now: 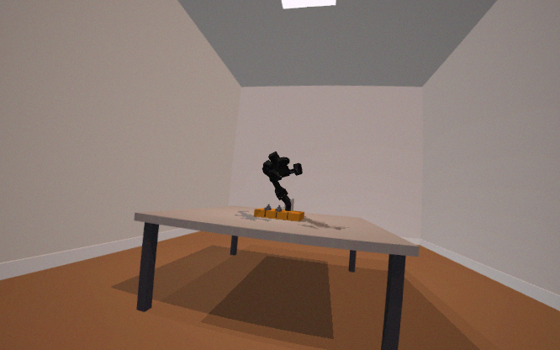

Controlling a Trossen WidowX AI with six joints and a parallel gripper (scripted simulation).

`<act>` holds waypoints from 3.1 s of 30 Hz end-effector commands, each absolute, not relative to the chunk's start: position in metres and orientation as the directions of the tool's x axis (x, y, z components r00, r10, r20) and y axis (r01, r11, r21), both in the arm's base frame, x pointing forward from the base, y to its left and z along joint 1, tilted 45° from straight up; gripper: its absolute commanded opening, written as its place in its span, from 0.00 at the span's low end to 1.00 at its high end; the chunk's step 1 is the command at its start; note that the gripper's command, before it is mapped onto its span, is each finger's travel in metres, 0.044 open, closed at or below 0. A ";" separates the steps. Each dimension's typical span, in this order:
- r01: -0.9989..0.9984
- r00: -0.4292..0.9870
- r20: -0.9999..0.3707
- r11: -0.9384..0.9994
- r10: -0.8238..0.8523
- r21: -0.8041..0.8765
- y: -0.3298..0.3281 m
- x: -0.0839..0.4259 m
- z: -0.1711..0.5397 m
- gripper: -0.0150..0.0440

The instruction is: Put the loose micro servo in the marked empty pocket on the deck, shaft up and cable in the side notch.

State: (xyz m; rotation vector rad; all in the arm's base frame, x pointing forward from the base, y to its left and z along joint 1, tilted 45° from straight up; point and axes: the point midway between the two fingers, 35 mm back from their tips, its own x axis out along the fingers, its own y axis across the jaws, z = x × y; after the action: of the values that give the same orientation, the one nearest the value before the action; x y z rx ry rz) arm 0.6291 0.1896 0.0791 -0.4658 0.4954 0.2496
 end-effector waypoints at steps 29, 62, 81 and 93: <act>-0.318 0.124 -0.887 0.829 -0.445 -0.460 0.143 0.272 0.005 1.00; -0.344 0.018 -0.719 0.671 -0.695 -0.657 0.054 0.182 0.014 1.00; -0.344 0.018 -0.718 0.670 -0.695 -0.658 0.045 0.182 0.005 0.60; -0.344 0.018 -0.719 0.671 -0.695 -0.657 0.048 0.182 0.008 0.26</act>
State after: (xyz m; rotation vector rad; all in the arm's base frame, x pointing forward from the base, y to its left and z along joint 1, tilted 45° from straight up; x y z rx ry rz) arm 0.1819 0.0452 0.0053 -0.8738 1.5874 -0.3391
